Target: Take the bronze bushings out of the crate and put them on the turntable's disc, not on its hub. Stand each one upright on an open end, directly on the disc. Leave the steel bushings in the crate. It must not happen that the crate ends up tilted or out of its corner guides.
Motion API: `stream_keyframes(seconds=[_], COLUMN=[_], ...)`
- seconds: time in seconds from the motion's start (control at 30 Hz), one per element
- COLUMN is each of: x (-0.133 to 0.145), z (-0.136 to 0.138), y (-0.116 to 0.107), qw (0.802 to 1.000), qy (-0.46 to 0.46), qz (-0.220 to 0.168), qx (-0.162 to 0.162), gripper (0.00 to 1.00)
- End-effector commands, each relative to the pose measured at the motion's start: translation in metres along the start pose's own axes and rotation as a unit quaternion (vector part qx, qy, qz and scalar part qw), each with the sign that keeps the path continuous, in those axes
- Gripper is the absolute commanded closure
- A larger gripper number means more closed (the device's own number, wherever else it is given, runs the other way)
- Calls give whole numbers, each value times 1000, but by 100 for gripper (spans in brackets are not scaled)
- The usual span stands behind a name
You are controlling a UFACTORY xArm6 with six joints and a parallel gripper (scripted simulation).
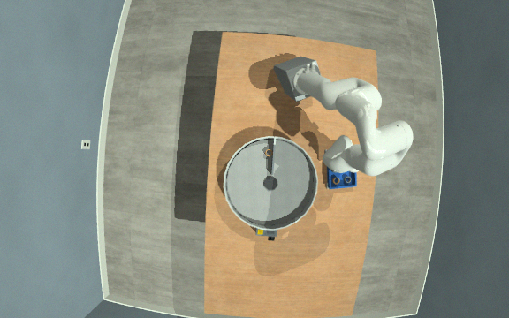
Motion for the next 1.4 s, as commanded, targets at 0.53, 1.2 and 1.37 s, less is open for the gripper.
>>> stream_keyframes(seconds=[0.53, 1.2, 1.37], x=[0, -1, -1], z=[3, 3, 3], y=[0, -6, -10], qw=[999, 999, 999], qy=[-1, -1, -1], qz=[-11, -11, -11], qx=[-31, -31, -31], gripper=[100, 100, 100])
Point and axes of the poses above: the point where the finger pads meet when closed, its own y axis out along the fingers, its own z axis across the jaws, x = y × z, the point moved 4 cm from there along -y, back along the fingers, and after that the axes turned 2 degrees about -y, right-handed, at the moved point
